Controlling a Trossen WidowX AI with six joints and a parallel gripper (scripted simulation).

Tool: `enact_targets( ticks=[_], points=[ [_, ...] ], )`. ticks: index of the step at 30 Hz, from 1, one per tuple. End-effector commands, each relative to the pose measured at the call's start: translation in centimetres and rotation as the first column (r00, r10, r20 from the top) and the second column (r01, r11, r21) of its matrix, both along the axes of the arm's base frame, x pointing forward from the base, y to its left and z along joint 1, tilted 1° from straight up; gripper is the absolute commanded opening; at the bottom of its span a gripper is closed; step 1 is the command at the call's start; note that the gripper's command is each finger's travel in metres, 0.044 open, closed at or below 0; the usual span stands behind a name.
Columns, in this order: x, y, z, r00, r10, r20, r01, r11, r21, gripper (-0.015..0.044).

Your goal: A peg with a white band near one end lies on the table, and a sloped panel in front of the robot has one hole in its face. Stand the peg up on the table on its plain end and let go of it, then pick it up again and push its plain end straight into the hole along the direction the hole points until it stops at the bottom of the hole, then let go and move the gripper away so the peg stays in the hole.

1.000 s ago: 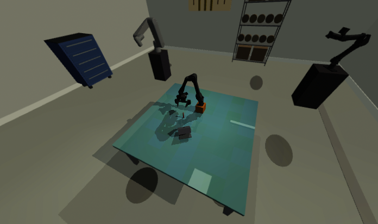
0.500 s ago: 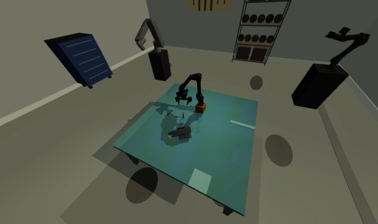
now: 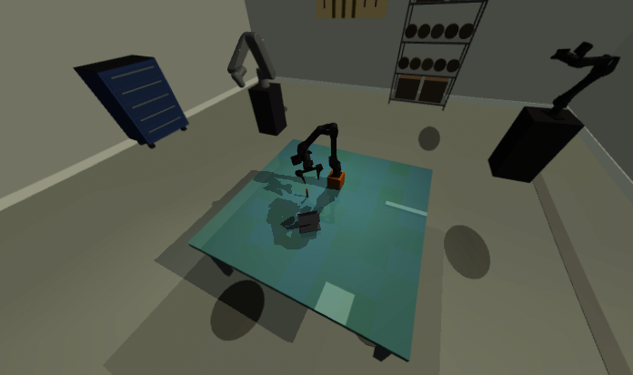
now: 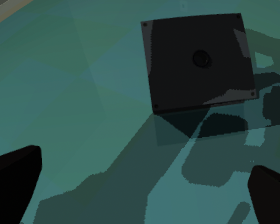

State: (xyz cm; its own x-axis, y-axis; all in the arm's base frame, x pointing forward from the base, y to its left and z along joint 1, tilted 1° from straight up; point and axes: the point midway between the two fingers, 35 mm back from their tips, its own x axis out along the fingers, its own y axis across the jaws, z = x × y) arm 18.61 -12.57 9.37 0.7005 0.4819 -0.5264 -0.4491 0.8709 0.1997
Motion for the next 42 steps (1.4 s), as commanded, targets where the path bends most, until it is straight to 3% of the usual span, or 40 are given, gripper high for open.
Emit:
enact_targets(
  ticks=[1, 10, 20, 31, 42],
  points=[
    [0.0, 0.2, -0.9, 0.989, 0.041, -0.140, -0.045, 0.999, -0.028, 0.0440],
    [0.0, 0.1, -2.7, 0.911, 0.051, -0.410, -0.102, 0.989, -0.105, 0.0440],
    [0.5, -1.2, -3.5, 0.780, -0.074, -0.622, -0.125, 0.955, -0.270, 0.0440],
    [1.9, -3.0, -2.8, 0.662, -0.312, -0.681, -0.108, 0.860, -0.499, 0.0440],
    [2.0, -3.1, -2.8, 0.657, -0.328, -0.679, -0.105, 0.852, -0.513, 0.0440]
  ],
)
